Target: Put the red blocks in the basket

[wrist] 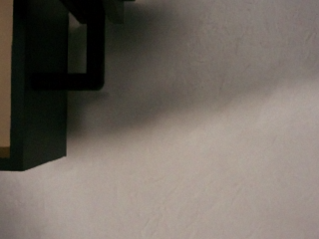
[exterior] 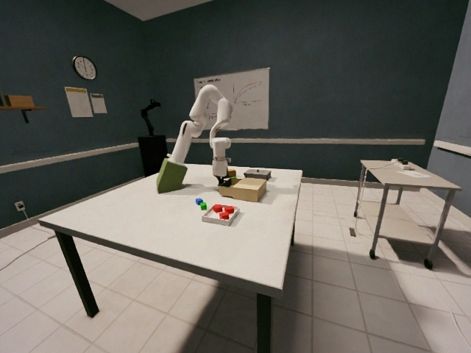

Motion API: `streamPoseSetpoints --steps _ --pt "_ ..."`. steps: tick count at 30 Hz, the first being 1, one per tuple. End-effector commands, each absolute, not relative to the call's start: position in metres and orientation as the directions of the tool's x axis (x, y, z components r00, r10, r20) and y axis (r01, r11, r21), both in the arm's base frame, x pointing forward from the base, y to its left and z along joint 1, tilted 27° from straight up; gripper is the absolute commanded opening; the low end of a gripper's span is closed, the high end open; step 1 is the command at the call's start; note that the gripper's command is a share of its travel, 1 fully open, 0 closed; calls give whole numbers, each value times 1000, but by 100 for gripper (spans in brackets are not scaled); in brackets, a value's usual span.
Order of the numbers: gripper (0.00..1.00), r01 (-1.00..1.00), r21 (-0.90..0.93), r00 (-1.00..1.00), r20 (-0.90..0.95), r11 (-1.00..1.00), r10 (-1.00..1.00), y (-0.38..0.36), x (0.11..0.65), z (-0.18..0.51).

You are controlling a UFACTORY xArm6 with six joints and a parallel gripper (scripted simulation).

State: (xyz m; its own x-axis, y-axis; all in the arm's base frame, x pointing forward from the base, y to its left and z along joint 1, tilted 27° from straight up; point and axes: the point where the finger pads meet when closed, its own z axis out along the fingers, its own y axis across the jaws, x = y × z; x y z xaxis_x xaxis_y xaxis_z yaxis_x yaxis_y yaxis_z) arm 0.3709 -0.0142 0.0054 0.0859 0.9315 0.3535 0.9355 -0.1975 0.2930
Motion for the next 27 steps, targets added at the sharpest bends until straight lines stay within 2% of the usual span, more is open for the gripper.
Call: streamPoseSetpoints --steps 1,27 --pt "0 935 295 86 353 -198 932 -15 372 6" --pt "0 935 295 86 353 -198 932 -17 381 9"
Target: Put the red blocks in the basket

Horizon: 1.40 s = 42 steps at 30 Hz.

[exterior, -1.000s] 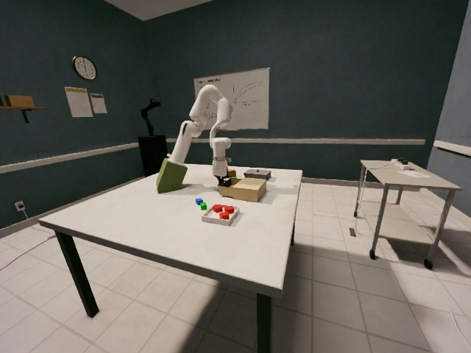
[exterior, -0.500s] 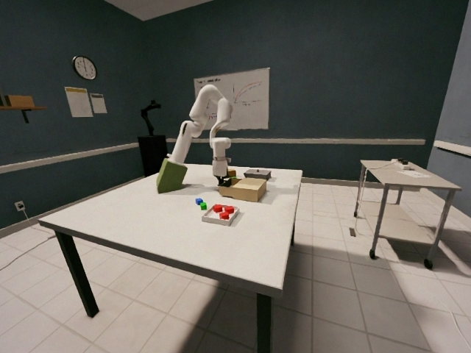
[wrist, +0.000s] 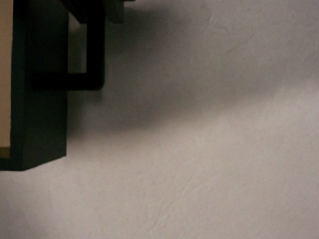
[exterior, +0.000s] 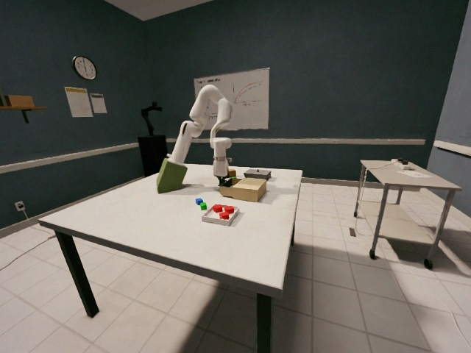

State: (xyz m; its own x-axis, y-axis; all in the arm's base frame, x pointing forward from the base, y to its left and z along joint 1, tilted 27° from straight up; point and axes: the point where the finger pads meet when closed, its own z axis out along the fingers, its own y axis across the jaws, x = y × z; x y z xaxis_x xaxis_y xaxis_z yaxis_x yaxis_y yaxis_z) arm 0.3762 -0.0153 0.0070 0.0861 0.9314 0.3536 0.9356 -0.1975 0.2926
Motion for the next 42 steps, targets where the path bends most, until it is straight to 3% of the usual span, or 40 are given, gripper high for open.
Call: streamPoseSetpoints --steps 1,42 --pt "0 935 295 86 353 -198 932 -17 381 9" --pt "0 935 295 86 353 -198 932 -32 453 32"
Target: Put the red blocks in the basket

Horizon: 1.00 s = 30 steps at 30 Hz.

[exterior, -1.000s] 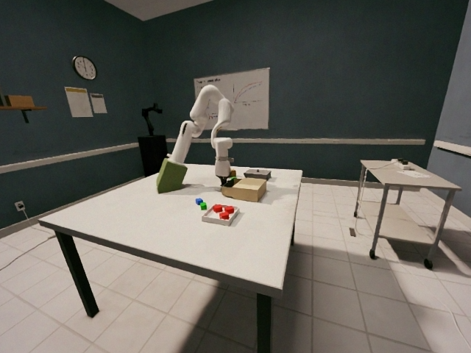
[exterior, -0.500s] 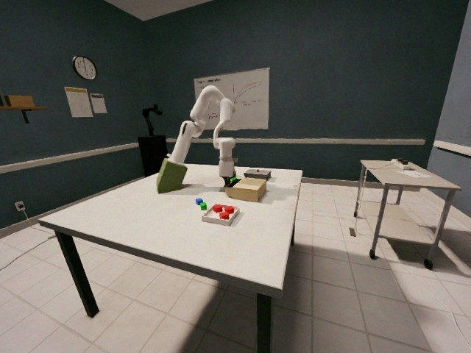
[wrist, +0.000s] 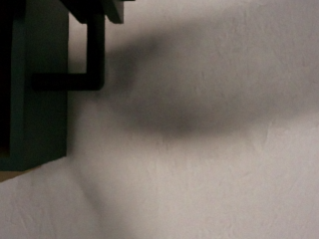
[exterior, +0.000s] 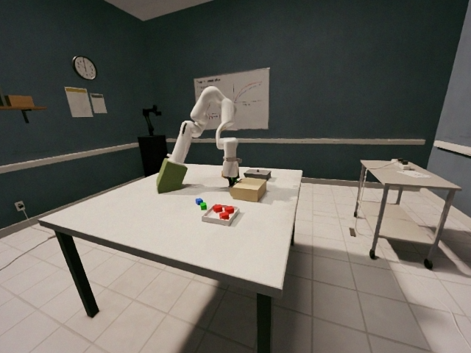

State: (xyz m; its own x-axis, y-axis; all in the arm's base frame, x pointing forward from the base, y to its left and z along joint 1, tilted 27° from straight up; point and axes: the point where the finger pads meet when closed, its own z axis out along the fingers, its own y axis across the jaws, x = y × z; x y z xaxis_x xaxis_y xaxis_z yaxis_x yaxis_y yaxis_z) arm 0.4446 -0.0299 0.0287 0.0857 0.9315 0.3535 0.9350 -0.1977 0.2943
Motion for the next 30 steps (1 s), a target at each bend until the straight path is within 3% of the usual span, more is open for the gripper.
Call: streamPoseSetpoints --steps 1,30 --pt "0 935 295 86 353 -198 932 -32 455 32" --pt "0 935 295 86 353 -198 932 -34 464 35"
